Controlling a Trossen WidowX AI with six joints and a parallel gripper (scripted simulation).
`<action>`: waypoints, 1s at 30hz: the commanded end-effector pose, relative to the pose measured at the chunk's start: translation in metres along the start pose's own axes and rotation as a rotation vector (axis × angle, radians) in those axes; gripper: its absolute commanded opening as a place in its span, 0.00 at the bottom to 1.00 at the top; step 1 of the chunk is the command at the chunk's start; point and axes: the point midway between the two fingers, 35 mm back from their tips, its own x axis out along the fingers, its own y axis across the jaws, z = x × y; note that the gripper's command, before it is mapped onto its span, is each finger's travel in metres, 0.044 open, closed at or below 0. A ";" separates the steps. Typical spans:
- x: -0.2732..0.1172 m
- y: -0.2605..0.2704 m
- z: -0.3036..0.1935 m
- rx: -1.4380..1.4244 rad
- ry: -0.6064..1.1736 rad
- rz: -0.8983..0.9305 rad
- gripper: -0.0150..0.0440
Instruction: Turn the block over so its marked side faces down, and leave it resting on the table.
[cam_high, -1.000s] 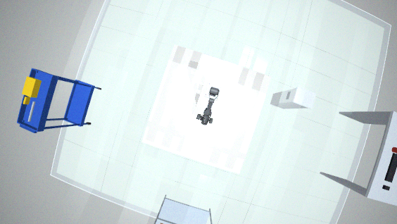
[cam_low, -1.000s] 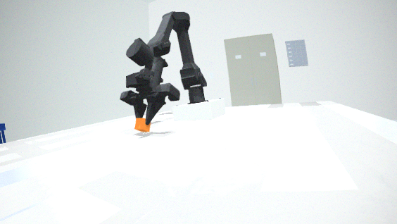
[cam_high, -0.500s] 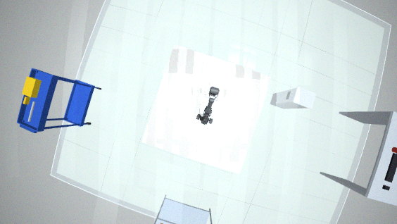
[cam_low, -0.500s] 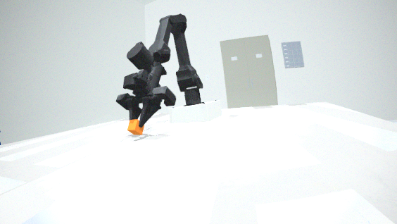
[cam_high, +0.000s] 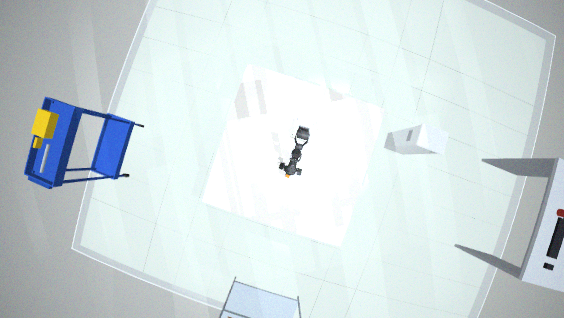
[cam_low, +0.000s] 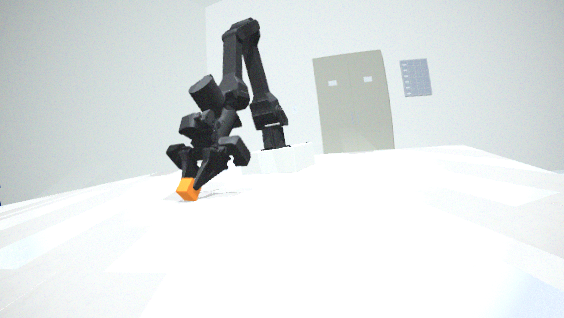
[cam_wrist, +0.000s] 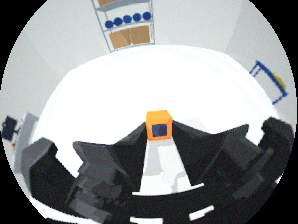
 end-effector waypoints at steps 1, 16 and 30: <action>0.003 0.001 -0.013 -0.008 -0.027 0.006 0.25; -0.012 0.000 -0.019 -0.010 -0.221 0.004 0.25; -0.015 0.000 -0.017 -0.010 -0.251 0.004 0.25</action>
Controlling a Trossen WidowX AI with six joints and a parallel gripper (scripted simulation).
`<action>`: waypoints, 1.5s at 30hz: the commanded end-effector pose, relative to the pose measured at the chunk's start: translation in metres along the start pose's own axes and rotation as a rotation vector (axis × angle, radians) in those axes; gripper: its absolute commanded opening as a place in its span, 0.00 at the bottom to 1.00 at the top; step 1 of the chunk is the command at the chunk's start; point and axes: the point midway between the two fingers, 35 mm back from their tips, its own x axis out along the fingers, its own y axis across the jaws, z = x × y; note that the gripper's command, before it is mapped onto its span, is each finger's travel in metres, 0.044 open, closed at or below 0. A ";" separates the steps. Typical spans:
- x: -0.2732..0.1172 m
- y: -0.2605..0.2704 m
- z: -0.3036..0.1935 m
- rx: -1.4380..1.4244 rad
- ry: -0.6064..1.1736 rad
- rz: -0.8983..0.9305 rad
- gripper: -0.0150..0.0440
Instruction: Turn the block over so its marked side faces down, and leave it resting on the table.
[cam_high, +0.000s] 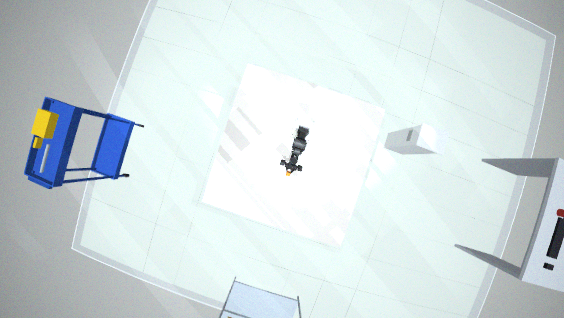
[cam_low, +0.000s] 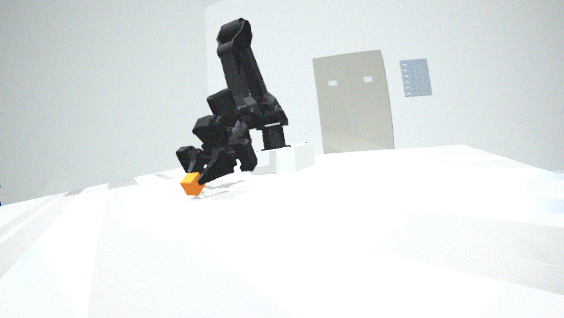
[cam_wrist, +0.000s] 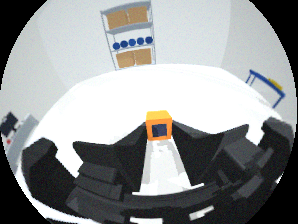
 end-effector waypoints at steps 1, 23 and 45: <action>0.000 0.001 -0.003 -0.007 0.005 0.005 0.25; 0.000 0.001 -0.003 -0.007 0.005 0.005 1.00; 0.000 0.001 -0.003 -0.007 0.005 0.005 1.00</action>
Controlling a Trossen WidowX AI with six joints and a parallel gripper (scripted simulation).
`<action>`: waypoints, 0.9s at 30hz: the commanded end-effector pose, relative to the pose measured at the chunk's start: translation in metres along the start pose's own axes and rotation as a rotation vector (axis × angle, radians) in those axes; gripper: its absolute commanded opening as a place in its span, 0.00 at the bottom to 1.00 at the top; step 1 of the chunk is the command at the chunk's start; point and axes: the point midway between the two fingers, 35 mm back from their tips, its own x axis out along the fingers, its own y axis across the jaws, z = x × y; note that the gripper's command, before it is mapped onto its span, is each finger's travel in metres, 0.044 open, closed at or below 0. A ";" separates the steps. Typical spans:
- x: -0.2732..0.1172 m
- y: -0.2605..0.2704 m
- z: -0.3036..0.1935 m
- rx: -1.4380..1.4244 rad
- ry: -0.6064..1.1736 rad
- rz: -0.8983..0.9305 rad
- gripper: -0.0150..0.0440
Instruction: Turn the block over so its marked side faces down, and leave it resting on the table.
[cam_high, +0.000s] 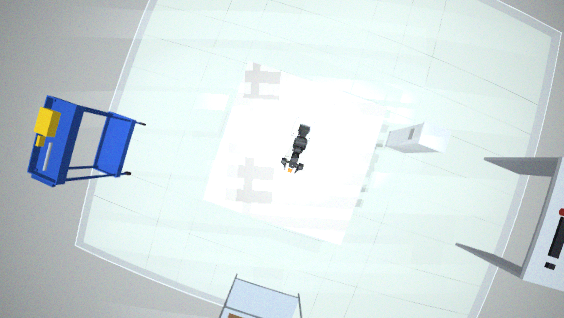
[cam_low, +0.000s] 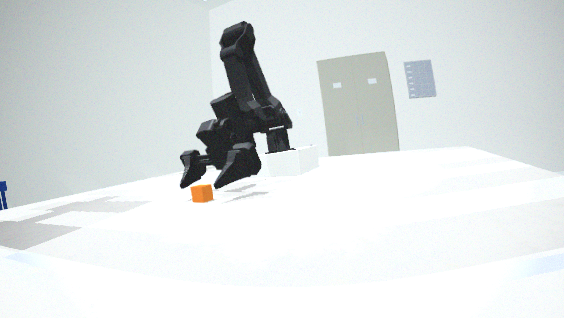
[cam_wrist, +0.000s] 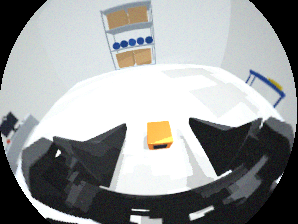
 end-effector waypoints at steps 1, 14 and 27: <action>0.000 0.001 -0.001 -0.006 0.003 0.005 1.00; 0.011 0.002 0.003 -0.003 0.112 0.007 1.00; -0.037 0.001 0.055 -0.004 0.484 0.004 1.00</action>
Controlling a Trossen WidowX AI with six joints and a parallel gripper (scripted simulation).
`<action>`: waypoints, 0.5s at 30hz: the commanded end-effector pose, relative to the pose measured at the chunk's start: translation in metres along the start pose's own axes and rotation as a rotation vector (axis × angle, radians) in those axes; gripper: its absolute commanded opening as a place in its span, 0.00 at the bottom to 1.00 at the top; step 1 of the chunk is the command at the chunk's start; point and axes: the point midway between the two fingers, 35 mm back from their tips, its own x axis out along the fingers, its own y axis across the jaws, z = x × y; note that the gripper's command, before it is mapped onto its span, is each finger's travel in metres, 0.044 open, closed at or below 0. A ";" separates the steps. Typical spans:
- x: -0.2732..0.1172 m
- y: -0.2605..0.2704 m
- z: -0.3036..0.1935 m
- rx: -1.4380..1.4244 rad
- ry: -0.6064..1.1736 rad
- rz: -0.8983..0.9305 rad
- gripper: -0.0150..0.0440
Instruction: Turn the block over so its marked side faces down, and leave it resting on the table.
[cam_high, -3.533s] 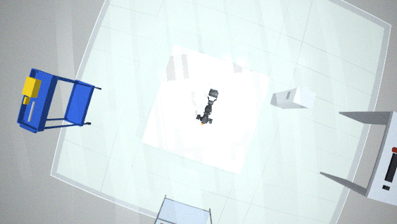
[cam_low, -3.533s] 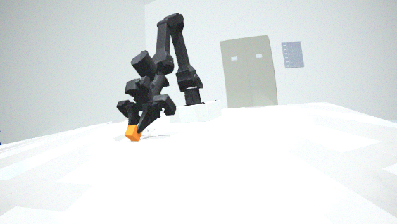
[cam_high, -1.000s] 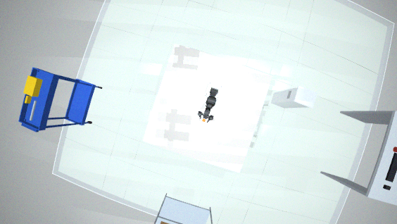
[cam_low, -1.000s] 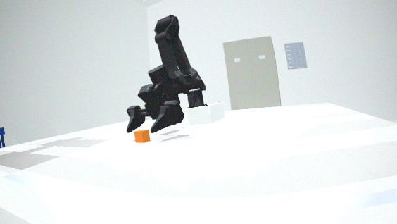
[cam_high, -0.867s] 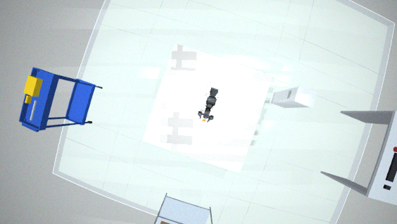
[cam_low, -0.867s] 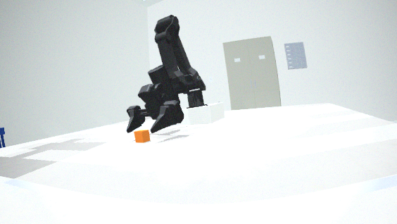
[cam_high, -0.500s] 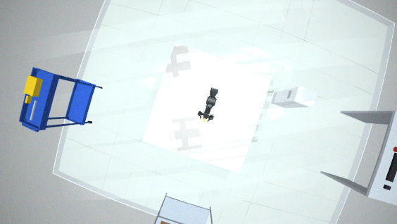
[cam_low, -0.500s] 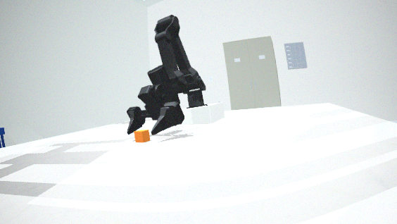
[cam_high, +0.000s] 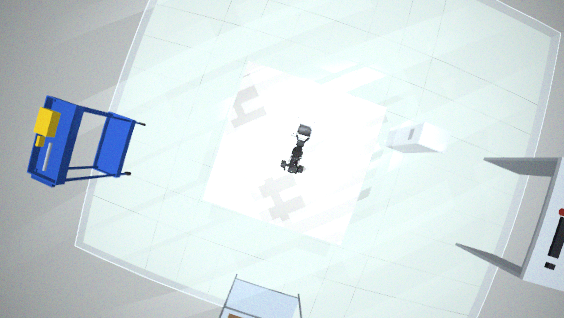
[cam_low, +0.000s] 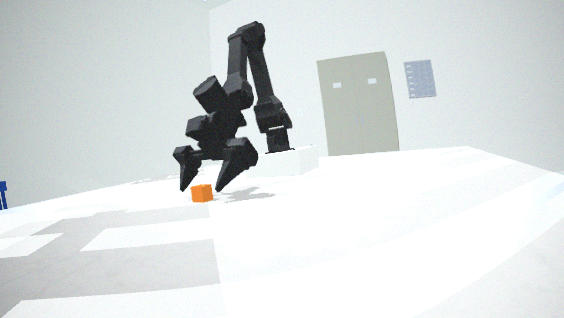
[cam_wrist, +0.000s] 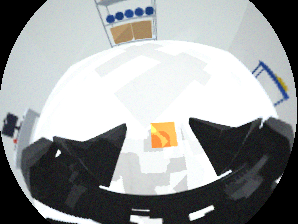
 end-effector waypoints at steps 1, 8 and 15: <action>-0.062 -0.003 0.027 0.013 0.209 -0.013 1.00; -0.069 -0.003 0.025 0.012 0.242 -0.014 1.00; -0.069 -0.003 0.025 0.012 0.242 -0.014 1.00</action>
